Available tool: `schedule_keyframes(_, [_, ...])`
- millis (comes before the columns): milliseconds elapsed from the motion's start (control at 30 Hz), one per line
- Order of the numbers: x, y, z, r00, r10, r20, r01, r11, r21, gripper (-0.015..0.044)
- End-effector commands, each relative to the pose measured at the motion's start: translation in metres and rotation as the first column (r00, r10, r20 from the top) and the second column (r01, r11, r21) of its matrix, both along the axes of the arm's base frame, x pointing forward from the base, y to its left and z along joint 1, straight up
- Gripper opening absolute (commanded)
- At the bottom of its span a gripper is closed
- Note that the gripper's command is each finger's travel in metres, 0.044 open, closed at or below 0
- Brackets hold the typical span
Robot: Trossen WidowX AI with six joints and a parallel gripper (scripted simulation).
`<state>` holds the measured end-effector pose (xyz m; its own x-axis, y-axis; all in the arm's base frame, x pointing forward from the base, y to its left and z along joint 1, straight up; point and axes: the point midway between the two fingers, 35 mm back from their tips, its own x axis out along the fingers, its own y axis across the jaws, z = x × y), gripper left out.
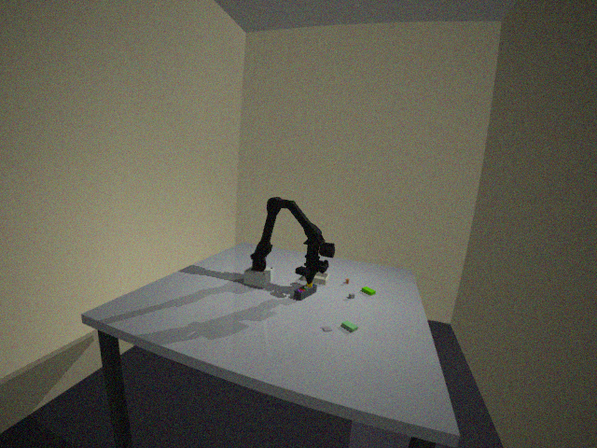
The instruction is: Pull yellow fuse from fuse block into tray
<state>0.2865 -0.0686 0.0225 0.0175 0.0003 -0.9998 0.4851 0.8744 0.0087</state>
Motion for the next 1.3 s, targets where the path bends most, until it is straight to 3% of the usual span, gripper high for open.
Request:
schedule_keyframes(0, [0.001, -0.001, 0.004, 1.000, 0.001, 0.006, -0.001, 1.000, -0.004, 0.0000])
schedule_keyframes(1267, [0.000, 0.000, 0.023, 1.000, 0.003, 0.005, -0.003, 1.000, -0.006, 0.0000])
